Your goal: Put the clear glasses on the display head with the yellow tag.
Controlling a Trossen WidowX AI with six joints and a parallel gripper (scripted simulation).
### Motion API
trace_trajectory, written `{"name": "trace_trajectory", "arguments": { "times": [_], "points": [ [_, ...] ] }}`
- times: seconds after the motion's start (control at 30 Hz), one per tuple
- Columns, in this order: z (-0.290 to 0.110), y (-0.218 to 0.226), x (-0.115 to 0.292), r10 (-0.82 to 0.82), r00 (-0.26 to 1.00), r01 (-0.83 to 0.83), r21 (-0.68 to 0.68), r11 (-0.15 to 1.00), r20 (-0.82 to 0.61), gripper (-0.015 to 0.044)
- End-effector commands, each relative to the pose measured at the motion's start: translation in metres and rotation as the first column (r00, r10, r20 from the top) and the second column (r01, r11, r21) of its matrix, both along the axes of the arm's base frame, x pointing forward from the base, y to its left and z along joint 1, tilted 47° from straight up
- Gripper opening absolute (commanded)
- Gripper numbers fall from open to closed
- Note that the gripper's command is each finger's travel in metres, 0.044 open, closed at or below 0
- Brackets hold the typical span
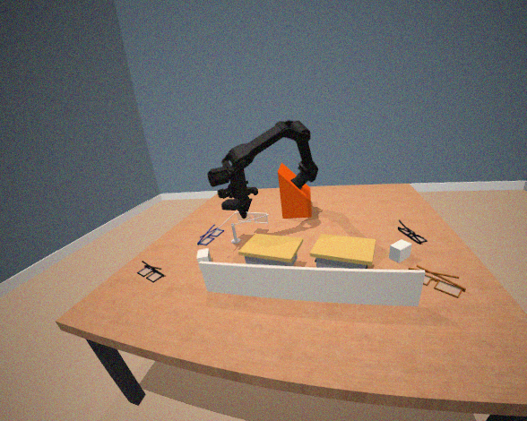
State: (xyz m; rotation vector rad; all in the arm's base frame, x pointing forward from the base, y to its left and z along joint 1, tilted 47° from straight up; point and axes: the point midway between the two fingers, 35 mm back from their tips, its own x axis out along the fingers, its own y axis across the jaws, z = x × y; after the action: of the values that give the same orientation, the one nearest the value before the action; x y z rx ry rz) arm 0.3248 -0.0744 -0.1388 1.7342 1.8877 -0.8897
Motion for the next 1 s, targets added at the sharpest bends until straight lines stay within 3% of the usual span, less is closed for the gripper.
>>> {"name": "trace_trajectory", "arguments": {
  "times": [0.0, 0.47, 0.97],
  "points": [
    [-0.0002, -0.0019, 0.0023, 0.102, 0.989, -0.104, 0.009, 0.995, 0.108, 0.0000],
    [-0.0021, -0.0035, 0.0046, 0.394, 0.806, -0.428, -0.024, 0.903, 0.442, 0.0000],
    [-0.0041, -0.0051, 0.0069, 0.580, 0.407, -0.687, -0.181, 0.703, 0.706, 0.0000]
  ]
}}
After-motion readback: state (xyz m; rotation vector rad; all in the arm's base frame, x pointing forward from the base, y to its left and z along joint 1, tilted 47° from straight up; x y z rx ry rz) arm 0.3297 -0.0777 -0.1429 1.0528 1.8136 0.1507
